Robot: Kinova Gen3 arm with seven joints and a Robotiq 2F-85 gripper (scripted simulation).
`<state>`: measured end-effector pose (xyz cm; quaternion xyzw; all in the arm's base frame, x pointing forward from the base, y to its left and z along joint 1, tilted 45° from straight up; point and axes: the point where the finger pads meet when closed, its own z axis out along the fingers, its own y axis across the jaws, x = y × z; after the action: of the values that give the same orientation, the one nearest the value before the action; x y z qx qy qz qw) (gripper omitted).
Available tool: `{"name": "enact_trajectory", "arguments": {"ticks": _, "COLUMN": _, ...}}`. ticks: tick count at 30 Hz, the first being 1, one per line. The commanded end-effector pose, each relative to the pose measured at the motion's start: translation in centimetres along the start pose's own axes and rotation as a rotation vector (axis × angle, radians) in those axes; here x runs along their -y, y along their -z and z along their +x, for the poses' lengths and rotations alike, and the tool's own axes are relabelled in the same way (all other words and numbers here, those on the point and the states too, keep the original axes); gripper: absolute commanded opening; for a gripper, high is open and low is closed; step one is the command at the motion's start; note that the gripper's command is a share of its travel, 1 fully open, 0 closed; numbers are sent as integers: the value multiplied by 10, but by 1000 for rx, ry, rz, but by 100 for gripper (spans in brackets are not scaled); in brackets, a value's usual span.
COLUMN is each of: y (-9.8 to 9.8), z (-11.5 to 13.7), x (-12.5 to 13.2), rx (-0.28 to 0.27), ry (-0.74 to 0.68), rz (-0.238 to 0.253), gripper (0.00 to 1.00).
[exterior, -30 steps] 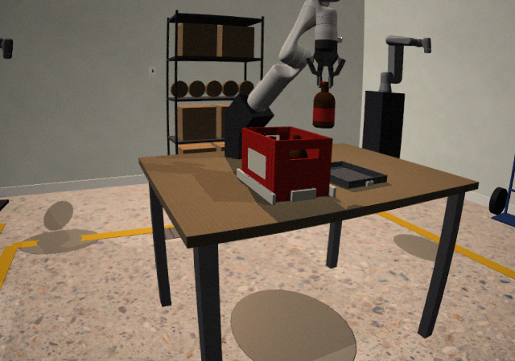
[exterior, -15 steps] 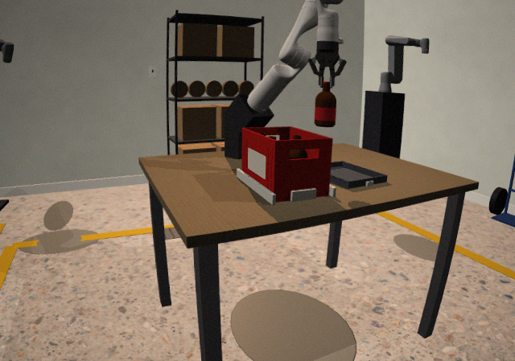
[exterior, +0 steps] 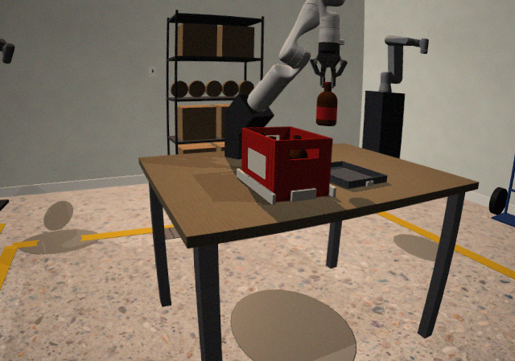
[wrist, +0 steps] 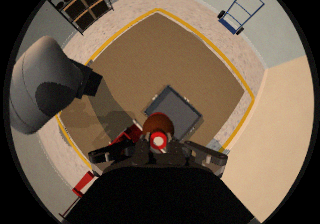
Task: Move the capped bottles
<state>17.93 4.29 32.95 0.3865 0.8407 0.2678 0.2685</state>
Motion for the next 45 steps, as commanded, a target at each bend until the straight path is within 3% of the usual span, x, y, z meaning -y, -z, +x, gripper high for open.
{"name": "enact_trajectory", "arguments": {"ticks": 1, "y": 1, "z": 8, "x": 0, "rx": 7, "ry": -14, "rz": -8, "gripper": 0}}
{"name": "enact_trajectory", "arguments": {"ticks": 34, "y": 1, "z": 49, "x": -34, "rx": 7, "ry": -14, "rz": -8, "gripper": 0}}
{"name": "enact_trajectory", "arguments": {"ticks": 45, "y": 0, "z": 51, "x": -35, "rx": 4, "ry": -10, "rz": -5, "gripper": 0}}
